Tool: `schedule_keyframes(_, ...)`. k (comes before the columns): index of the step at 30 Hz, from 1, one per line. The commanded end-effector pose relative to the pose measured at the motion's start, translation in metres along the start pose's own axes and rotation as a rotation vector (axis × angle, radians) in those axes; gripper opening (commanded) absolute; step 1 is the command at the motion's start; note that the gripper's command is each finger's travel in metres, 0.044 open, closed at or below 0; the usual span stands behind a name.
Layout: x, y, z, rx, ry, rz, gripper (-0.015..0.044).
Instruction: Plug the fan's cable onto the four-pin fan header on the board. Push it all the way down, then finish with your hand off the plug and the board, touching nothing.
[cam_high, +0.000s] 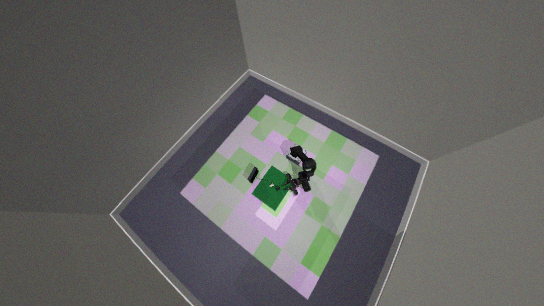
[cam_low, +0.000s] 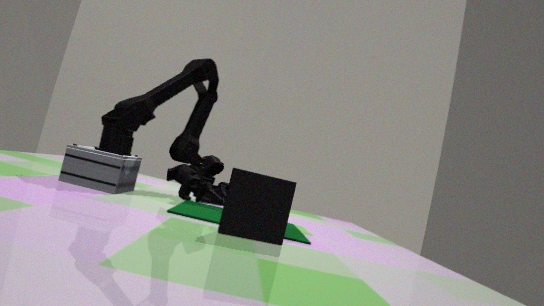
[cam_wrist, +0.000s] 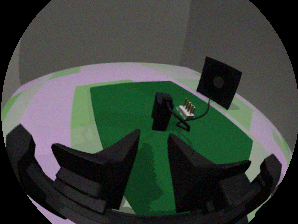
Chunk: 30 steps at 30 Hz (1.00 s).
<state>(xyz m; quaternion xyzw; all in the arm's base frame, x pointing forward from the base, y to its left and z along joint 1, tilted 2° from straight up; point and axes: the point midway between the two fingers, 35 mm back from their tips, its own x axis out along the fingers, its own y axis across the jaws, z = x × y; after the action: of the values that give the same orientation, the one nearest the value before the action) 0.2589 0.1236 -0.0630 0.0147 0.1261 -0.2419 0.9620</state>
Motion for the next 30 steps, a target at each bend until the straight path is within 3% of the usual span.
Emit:
schedule_keyframes(1,-0.007,0.004,-0.002,0.013,0.013,0.005,0.014)
schedule_keyframes(30,-0.051,-0.001,0.015,0.01,0.014,-0.009,0.014)
